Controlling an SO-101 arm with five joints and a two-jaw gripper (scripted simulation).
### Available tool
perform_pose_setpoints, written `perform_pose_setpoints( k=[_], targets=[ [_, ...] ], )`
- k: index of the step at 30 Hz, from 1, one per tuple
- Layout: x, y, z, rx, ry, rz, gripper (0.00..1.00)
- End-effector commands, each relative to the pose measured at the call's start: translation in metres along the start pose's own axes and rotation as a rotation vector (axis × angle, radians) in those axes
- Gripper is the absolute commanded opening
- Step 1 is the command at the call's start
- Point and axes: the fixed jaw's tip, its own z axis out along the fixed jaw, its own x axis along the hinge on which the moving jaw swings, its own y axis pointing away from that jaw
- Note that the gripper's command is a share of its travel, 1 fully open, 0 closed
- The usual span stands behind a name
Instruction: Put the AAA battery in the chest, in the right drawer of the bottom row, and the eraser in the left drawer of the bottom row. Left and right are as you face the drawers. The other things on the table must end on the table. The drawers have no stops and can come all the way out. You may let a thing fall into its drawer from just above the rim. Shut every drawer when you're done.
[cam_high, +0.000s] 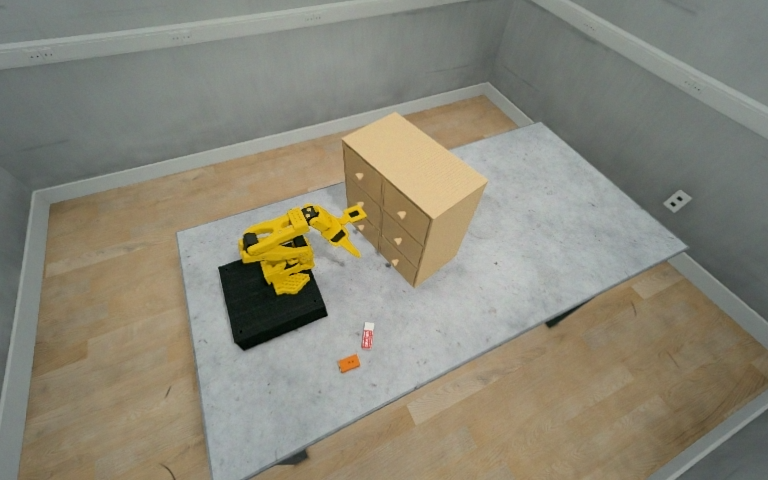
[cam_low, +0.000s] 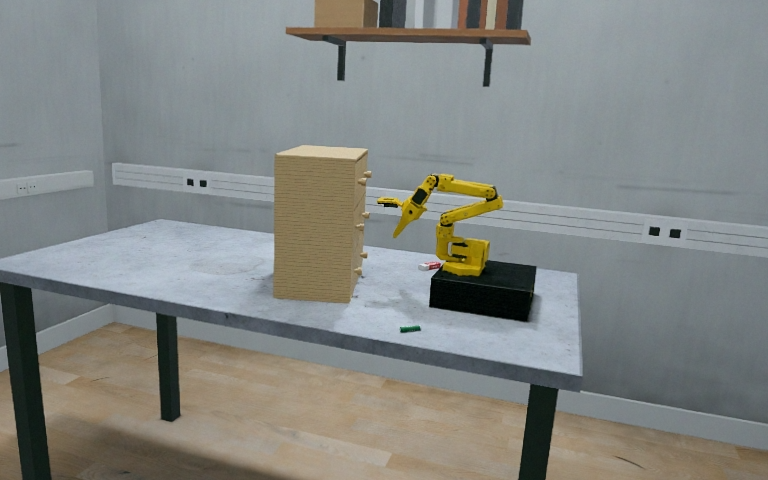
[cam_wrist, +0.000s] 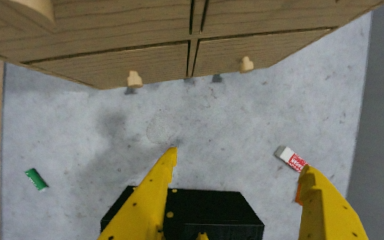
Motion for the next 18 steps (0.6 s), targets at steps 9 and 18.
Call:
perform_pose_setpoints(
  k=[9, 18],
  targets=[
    [0.0049, 0.0023, 0.0020, -0.010, 0.003, -0.296, 0.50],
    [0.0061, 0.0027, 0.0019, -0.013, 0.001, -0.472, 0.50]
  ],
)
